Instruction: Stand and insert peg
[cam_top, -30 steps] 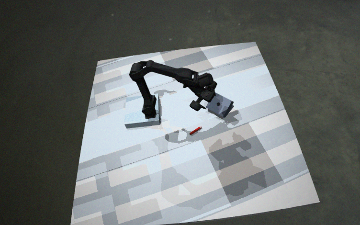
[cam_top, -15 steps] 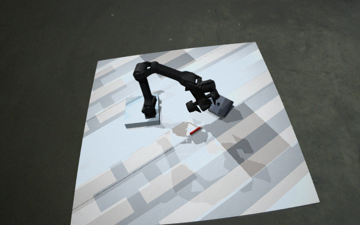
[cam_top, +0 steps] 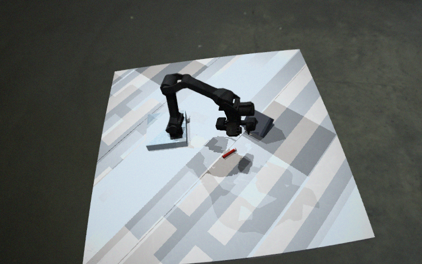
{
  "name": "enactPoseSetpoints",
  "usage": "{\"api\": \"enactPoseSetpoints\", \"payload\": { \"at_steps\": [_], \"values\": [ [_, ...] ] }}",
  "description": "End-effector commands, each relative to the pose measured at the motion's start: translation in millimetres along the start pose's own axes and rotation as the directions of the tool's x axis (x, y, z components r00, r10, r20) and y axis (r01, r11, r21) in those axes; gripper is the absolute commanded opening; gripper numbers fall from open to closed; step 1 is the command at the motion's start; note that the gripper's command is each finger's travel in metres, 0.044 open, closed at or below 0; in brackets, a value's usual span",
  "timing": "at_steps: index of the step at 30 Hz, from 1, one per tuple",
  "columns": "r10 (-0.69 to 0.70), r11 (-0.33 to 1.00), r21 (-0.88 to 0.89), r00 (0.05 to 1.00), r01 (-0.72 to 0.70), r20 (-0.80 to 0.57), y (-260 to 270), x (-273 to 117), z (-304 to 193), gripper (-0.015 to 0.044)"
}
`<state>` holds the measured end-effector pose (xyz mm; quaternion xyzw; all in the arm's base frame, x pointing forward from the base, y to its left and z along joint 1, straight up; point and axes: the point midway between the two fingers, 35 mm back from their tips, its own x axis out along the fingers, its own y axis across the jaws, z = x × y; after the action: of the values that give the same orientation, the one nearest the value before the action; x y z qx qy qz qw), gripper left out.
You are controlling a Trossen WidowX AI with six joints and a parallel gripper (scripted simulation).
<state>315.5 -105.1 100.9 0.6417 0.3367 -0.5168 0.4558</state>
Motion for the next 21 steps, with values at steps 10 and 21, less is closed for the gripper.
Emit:
{"api": "enactPoseSetpoints", "payload": {
  "at_steps": [10, 21],
  "values": [
    [-0.12, 0.909, 0.406, 0.992, 0.095, 0.037, -13, 14, 21, 0.044],
    [-0.206, 0.735, 0.668, 0.977, 0.118, 0.054, -24, 22, 34, 0.044]
  ]
}}
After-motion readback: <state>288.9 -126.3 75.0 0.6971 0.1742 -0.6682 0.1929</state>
